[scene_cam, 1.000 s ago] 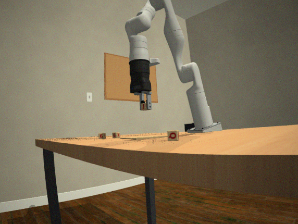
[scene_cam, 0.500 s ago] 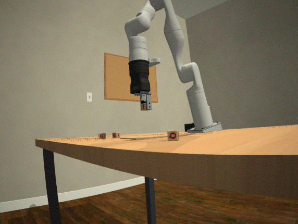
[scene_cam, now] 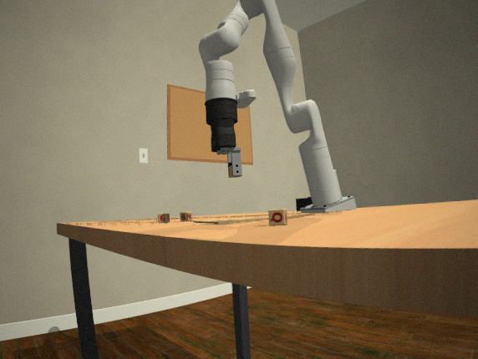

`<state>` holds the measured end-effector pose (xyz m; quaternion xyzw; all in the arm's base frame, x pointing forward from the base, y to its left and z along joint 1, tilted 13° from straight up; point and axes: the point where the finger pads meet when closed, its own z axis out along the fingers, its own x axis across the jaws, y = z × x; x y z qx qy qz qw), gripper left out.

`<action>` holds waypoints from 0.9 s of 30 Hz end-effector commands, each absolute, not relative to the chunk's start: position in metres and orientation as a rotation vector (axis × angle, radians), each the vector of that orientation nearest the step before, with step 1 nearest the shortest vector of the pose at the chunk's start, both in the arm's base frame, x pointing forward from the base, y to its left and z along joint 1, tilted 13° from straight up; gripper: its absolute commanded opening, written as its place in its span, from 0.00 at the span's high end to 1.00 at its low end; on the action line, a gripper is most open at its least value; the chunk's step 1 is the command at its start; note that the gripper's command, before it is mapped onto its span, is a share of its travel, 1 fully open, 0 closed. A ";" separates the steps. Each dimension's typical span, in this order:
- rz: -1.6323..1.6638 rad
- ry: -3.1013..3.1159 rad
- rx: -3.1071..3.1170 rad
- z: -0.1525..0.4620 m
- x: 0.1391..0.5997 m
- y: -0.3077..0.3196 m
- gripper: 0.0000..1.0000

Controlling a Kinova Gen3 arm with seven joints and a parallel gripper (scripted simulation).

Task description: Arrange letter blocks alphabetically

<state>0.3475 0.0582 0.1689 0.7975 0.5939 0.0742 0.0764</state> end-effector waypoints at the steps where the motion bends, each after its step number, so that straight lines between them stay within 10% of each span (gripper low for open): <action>1: 0.233 1.686 2.459 0.170 0.347 0.058 0.51; 27: 0.318 0.465 3.023 0.171 0.355 0.050 0.51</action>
